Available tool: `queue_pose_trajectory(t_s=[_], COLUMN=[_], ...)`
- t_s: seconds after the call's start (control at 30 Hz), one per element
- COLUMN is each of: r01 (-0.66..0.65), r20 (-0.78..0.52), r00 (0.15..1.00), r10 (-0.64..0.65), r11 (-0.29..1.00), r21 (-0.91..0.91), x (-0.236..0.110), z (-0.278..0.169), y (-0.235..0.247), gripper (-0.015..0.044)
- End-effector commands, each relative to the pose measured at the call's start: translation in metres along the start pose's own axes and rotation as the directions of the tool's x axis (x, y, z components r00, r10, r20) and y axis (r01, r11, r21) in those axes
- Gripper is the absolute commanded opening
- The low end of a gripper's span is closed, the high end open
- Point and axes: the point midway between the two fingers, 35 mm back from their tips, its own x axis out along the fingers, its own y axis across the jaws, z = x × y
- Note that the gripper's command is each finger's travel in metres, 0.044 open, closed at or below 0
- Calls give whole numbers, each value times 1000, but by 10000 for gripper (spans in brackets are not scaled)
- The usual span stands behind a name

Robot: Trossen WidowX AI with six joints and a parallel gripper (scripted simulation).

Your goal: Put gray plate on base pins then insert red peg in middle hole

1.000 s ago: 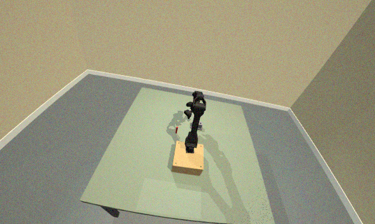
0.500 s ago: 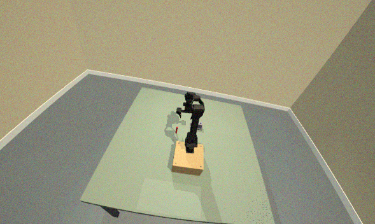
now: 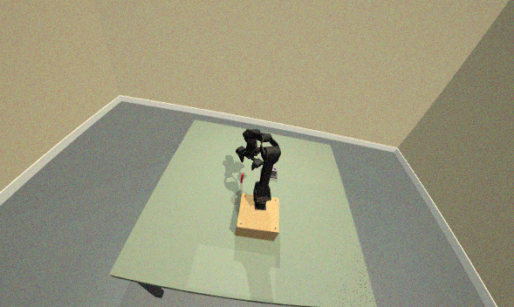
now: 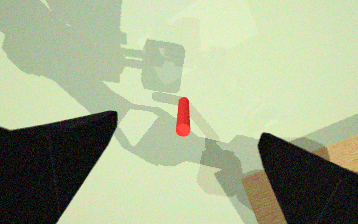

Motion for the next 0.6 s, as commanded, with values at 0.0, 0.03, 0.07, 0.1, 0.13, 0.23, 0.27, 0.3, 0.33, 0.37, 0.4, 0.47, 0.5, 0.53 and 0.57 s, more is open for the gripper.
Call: queue_pose_trajectory(t_s=[0.0, 0.03, 0.07, 0.1, 0.13, 0.23, 0.27, 0.3, 0.33, 0.37, 0.4, 0.47, 0.5, 0.53, 0.57], r01=[-29, -29, -29, -29, -29, -29, -29, -29, -29, -29, -29, -29, -29, -29, -29], r20=[21, 21, 21, 21, 21, 21, 21, 21, 21, 21, 21, 21, 21, 21, 21], r00=[1000, 1000, 1000, 1000, 1000, 1000, 1000, 1000, 1000, 1000, 1000, 1000, 1000, 1000, 1000], r10=[22, 22, 22, 22, 22, 22, 22, 22, 22, 22, 22, 22, 22, 22, 22], r11=[917, 917, 917, 917, 917, 917, 917, 917, 917, 917, 917, 917, 917, 917, 917], r21=[397, 397, 397, 397, 397, 397, 397, 397, 397, 397, 397, 397, 397, 397, 397], x=[-3, -3, -3, -3, -3, -3, -3, -3, -3, -3, 0, 17, 24, 26, 26], z=[-31, -31, -32, -32, -32, -32, -32, -32, -32, -32, -32, -31, -31, -31, -31], y=[0, 0, 0, 0, 0, 0, 0, 0, 0, 0, 0, 0, 0, 0, 0], gripper=[440, 440, 440, 440, 440, 440, 440, 440, 440, 440, 440, 440, 440, 440, 440])
